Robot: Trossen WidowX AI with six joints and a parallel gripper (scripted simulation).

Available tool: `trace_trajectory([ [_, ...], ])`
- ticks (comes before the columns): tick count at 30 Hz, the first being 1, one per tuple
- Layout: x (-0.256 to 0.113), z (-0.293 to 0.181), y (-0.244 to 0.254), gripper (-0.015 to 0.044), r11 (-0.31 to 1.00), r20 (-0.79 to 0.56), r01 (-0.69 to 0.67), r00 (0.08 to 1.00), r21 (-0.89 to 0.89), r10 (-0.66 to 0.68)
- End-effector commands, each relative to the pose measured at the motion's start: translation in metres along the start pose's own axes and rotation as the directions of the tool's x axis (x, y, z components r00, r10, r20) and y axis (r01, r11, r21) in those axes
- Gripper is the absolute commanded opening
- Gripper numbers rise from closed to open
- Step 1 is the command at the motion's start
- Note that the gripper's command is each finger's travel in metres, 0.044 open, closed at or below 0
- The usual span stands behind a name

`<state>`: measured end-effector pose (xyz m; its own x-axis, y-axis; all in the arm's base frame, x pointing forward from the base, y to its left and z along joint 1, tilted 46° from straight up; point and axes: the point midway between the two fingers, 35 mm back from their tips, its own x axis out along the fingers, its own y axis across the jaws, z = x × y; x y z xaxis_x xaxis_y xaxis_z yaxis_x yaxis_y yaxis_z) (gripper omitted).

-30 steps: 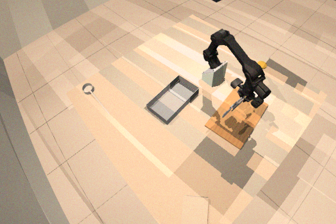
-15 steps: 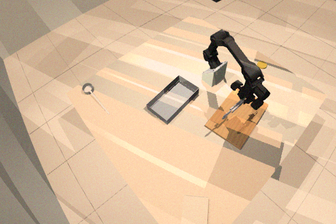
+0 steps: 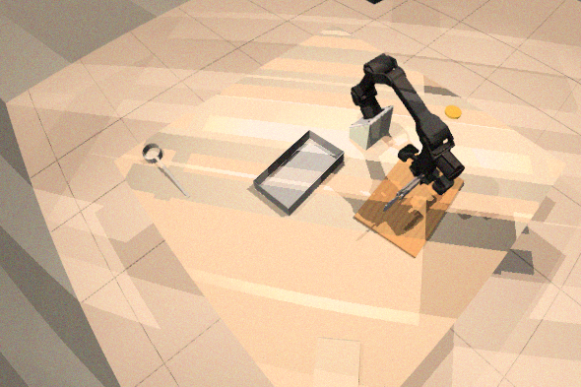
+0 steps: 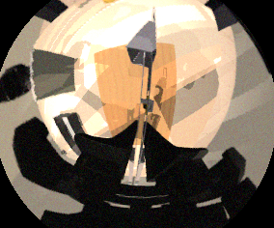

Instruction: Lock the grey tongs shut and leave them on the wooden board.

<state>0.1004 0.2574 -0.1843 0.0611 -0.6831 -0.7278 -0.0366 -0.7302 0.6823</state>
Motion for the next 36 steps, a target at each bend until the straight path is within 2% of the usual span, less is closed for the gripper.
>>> trace_trajectory([
  [1, 0.011, 0.000, 0.001, -0.0150, 1.000, -0.006, -0.009, 1.000, -0.007, 0.009],
  [36, 0.068, 0.000, 0.006, -0.0150, 1.000, -0.006, -0.011, 1.000, -0.006, 0.011],
])
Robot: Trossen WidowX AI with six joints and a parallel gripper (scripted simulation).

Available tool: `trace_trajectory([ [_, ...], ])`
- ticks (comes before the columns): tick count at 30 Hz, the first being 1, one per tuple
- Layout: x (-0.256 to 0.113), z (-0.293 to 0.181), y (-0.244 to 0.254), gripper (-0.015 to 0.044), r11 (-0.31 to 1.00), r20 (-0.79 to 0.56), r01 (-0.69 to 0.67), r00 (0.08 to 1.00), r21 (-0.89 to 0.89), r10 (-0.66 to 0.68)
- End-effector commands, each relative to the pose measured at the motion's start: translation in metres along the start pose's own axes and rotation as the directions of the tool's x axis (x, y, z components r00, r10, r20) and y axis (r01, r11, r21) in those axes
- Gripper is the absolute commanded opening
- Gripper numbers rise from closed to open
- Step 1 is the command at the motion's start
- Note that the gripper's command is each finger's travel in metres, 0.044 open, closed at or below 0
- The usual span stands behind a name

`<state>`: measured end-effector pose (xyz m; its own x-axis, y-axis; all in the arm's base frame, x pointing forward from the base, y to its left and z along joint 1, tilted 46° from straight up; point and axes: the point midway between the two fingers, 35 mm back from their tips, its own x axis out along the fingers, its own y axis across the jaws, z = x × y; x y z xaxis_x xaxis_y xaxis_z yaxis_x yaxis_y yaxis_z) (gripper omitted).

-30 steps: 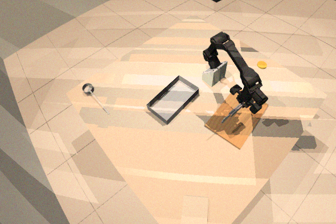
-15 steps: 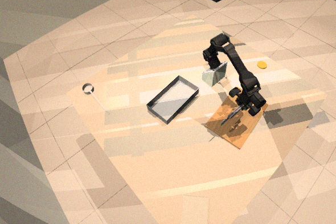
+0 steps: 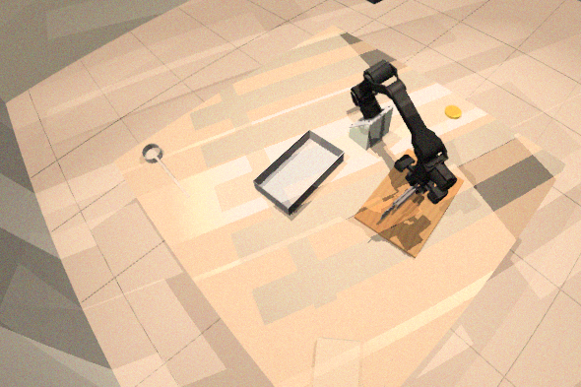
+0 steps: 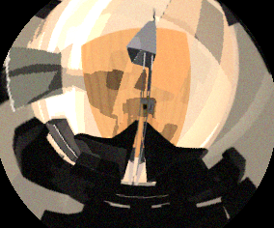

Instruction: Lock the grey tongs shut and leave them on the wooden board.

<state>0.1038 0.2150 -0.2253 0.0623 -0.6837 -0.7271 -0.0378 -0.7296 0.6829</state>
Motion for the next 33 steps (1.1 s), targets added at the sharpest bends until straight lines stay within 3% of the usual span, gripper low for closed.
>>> trace_trajectory([
  [1, 0.0104, 0.0004, 0.0034, -0.0150, 1.000, -0.005, -0.010, 1.000, -0.007, 0.010],
  [10, 0.0159, 0.0008, 0.0044, -0.0150, 1.000, -0.005, -0.010, 1.000, -0.007, 0.010],
  [33, 0.0130, 0.0011, 0.0026, 0.0440, 1.000, 0.001, -0.004, 1.000, -0.001, 0.004],
])
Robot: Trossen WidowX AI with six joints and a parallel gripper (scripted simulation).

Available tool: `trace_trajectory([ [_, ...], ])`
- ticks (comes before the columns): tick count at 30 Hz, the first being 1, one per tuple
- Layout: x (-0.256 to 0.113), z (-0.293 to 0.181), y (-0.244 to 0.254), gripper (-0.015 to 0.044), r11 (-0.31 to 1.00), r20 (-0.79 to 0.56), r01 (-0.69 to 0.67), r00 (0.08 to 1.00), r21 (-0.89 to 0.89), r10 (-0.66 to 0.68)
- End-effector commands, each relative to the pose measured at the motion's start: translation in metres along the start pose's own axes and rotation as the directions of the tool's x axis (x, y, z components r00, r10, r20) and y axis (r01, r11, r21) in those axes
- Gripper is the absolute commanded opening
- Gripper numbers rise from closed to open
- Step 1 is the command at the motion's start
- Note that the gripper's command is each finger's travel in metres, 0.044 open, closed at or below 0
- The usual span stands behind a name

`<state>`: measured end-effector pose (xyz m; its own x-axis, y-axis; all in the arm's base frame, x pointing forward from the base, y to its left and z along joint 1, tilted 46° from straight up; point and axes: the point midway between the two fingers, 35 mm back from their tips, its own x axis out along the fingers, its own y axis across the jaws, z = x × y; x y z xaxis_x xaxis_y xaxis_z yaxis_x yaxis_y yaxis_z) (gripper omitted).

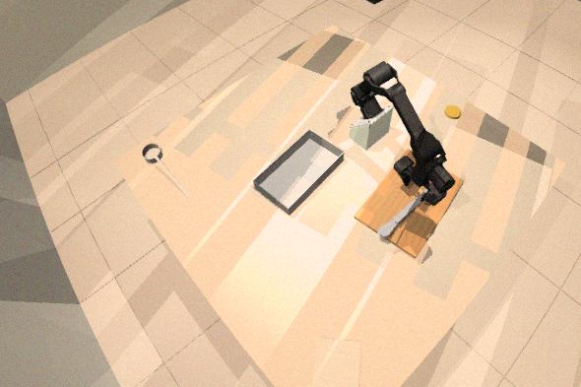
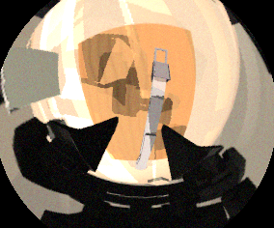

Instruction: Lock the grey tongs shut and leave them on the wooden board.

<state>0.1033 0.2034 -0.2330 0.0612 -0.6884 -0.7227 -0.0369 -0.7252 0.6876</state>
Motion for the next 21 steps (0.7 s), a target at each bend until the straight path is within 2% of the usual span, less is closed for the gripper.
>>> trace_trajectory([
  [1, -0.001, 0.000, -0.001, 0.0440, 1.000, 0.000, 0.002, 1.000, 0.000, -0.002],
  [7, -0.013, 0.012, -0.001, 0.0440, 1.000, 0.000, 0.007, 1.000, -0.002, -0.007],
  [16, -0.092, 0.113, 0.021, 0.0440, 1.000, 0.006, 0.008, 1.000, -0.015, -0.008],
  [21, -0.112, 0.150, 0.038, 0.0440, 1.000, 0.005, -0.004, 1.000, -0.017, 0.004],
])
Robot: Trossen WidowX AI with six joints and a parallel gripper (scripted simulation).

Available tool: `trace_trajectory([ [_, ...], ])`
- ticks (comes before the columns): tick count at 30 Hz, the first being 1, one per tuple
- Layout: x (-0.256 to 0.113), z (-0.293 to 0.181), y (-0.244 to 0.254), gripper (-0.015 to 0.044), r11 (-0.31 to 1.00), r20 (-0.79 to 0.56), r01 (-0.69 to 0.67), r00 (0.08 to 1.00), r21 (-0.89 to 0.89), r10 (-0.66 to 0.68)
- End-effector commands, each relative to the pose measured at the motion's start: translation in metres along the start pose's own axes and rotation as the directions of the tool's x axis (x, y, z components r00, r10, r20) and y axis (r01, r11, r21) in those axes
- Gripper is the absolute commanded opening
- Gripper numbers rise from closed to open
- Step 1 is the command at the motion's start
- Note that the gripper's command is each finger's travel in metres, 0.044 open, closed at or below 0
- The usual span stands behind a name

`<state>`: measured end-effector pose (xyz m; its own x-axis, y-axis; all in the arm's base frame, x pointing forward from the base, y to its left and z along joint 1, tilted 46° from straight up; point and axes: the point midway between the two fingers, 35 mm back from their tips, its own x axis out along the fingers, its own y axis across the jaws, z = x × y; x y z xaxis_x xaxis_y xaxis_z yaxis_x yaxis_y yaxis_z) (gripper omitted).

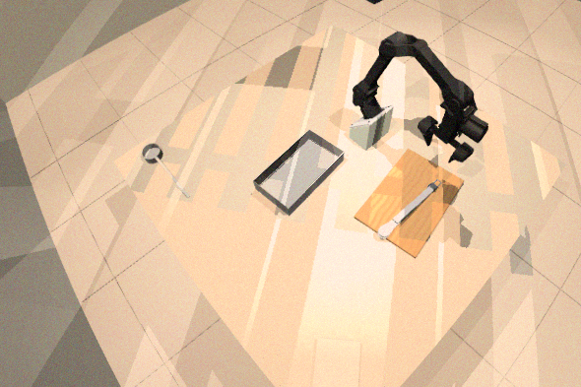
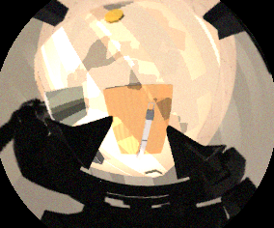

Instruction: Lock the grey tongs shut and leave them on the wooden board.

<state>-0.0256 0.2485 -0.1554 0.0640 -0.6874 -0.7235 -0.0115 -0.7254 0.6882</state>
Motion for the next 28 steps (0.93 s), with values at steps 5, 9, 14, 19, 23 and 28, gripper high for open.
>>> trace_trajectory([
  [5, -0.017, 0.028, 0.012, 0.0440, 1.000, 0.008, -0.005, 1.000, 0.008, 0.005],
  [9, -0.023, 0.027, 0.012, 0.0440, 1.000, 0.007, -0.006, 1.000, 0.007, 0.006],
  [14, -0.059, 0.022, 0.013, 0.0440, 1.000, -0.001, -0.010, 1.000, 0.001, 0.010],
  [19, -0.062, 0.022, 0.014, 0.0440, 1.000, -0.002, -0.011, 1.000, 0.001, 0.011],
  [23, -0.062, 0.022, 0.014, 0.0440, 1.000, -0.002, -0.011, 1.000, 0.001, 0.011],
  [28, -0.062, 0.022, 0.014, 0.0440, 1.000, -0.002, -0.011, 1.000, 0.001, 0.011],
])
